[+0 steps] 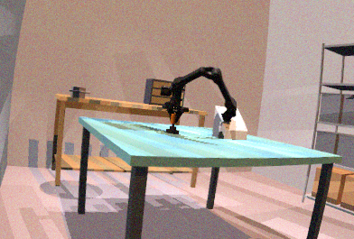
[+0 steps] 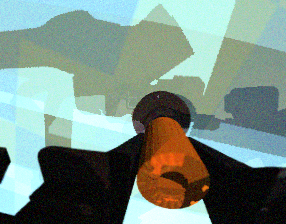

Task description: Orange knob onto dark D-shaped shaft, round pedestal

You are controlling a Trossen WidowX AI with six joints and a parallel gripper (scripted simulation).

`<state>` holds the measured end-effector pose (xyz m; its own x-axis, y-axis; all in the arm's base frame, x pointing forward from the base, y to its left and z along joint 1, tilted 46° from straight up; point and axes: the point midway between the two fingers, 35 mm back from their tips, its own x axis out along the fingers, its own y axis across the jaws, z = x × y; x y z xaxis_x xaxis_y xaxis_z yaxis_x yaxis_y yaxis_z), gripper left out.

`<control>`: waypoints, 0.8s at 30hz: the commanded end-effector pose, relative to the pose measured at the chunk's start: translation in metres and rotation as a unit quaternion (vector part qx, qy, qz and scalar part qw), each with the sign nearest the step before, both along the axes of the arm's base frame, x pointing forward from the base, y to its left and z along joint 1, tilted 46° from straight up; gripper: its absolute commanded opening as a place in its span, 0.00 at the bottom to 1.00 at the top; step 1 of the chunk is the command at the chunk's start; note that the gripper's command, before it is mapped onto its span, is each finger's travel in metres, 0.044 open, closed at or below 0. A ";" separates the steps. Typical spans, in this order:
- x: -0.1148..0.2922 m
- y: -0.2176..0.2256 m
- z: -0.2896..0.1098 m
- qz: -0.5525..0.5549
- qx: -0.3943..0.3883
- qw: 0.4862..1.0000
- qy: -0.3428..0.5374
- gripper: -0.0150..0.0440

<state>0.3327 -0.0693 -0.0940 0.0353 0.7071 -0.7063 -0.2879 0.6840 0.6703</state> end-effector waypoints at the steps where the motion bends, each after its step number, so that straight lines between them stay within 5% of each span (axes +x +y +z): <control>1: 0.001 -0.001 0.001 0.034 -0.001 0.999 -0.036 0.25; 24: 0.000 0.003 -0.002 0.064 -0.003 0.996 -0.066 0.25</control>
